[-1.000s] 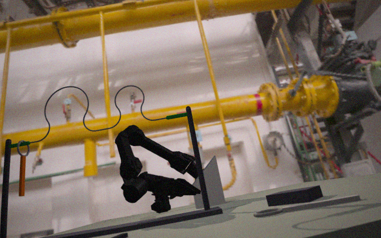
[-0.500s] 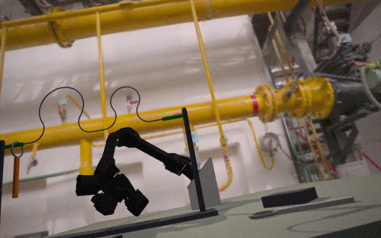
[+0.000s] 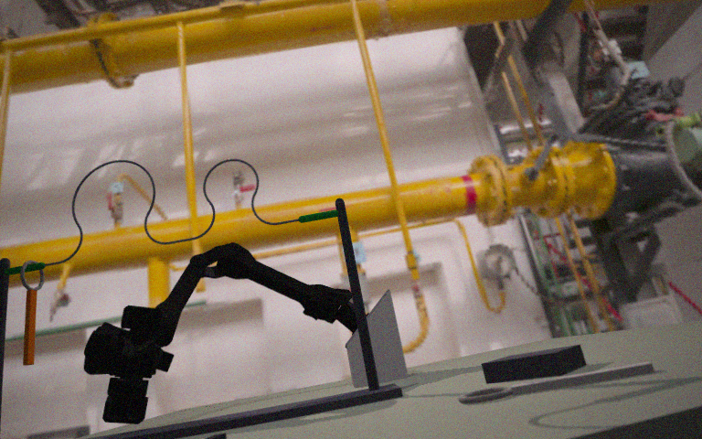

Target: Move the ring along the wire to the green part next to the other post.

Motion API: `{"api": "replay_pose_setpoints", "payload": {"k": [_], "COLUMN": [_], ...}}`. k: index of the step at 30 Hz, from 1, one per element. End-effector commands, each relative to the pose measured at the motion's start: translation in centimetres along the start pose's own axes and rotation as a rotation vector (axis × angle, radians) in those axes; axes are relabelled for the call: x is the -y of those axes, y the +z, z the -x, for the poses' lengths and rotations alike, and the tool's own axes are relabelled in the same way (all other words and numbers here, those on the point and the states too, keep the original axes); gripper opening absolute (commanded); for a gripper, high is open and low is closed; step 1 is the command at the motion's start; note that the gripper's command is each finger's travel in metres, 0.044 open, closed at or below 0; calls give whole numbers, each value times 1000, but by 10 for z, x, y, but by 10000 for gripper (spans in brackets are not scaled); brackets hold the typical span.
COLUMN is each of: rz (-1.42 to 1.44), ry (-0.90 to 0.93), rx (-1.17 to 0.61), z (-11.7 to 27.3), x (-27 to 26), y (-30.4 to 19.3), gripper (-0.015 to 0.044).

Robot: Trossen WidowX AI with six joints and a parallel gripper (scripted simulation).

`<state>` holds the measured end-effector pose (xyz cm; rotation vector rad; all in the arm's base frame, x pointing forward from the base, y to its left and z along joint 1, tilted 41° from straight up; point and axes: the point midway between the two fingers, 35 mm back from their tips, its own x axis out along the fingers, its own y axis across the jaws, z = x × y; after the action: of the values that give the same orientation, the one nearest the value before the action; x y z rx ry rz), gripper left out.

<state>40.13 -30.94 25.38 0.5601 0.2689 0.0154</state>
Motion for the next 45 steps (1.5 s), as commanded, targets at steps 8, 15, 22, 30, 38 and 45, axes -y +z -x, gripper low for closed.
{"api": "replay_pose_setpoints", "payload": {"k": [8,15,22,30,38,45], "rz": [963,1311,1311,1310,1310,1309], "ry": [-73,-137,-137,-138,-138,-138], "rx": [260,296,296,302,303,304], "z": [115,166,159,119,113,103], "x": [42,51,48,-2,-3,-3], "y": [96,118,113,139,142,146], "gripper": [160,160,160,160,160,160]}}
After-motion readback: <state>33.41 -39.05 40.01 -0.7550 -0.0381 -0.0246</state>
